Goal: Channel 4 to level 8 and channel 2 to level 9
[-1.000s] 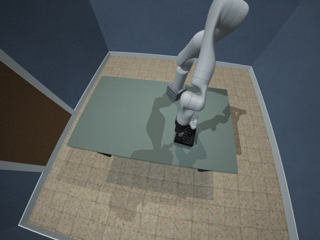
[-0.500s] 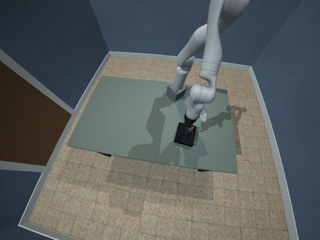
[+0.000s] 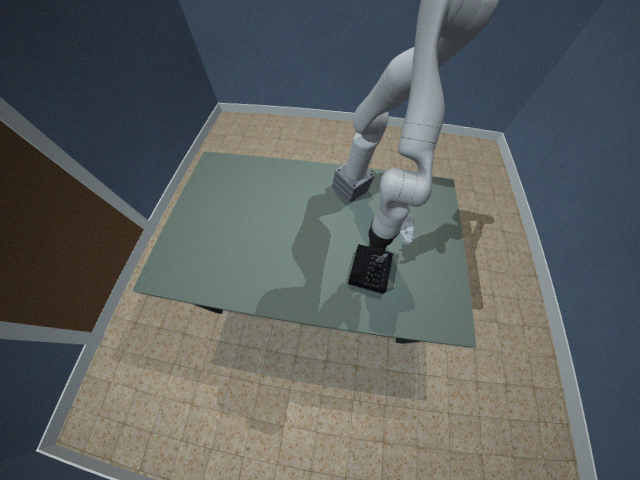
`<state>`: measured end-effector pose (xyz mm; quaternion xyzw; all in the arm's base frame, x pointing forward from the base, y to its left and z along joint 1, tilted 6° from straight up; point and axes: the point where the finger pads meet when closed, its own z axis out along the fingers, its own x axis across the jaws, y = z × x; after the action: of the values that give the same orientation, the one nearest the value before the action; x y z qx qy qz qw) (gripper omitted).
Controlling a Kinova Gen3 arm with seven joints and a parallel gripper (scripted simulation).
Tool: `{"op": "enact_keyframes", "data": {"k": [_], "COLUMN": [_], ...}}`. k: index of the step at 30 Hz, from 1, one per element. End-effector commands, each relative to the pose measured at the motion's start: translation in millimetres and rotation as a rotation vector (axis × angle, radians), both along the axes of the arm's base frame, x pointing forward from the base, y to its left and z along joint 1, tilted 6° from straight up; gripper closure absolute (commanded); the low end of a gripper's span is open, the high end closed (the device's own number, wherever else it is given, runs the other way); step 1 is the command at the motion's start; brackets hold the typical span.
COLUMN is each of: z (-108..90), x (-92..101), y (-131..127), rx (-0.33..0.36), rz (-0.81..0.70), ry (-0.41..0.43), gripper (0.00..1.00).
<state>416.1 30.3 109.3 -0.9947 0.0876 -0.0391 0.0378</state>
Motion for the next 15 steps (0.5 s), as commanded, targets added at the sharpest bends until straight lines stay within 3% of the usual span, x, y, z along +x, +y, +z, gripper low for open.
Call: {"op": "enact_keyframes", "data": {"k": [1,15], "z": [0.6,-0.5], "x": [0.5,1.8], "y": [0.0,3.5], "rx": [0.0,-0.012], "rz": [0.001,0.079], "ry": [-0.002,-0.023], "gripper": [0.0,0.0]}}
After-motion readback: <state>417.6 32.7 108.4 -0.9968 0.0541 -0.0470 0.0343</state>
